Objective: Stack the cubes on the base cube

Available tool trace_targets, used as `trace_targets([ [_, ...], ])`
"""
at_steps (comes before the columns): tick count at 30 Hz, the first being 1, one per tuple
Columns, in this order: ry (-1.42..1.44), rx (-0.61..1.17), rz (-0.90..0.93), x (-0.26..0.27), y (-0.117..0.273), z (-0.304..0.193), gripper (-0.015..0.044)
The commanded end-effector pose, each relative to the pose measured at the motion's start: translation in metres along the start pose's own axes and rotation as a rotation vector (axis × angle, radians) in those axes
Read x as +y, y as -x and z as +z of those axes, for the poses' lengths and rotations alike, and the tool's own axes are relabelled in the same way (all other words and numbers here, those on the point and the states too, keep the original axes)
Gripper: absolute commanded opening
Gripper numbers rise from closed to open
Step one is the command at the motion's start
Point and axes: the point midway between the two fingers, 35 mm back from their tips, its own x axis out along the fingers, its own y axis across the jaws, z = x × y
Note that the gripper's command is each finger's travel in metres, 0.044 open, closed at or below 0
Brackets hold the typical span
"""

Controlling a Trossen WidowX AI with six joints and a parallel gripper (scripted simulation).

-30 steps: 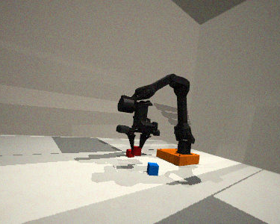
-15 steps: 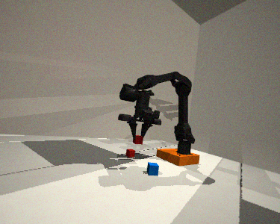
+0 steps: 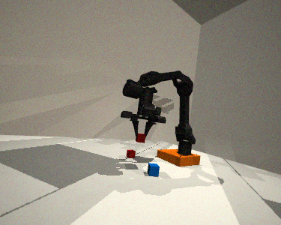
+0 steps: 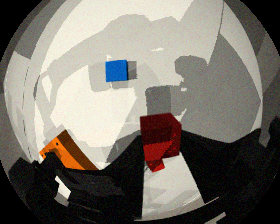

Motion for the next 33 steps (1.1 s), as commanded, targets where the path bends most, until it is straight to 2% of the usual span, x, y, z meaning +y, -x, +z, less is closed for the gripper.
trace_targets([
  [1,-0.091,0.001,0.006,0.002,-0.006,0.009,0.0105],
  [29,-0.824,-0.002,0.010,0.030,-0.036,0.084,0.0105],
  [33,-0.863,-0.002,0.010,0.032,-0.037,0.088,0.0105],
])
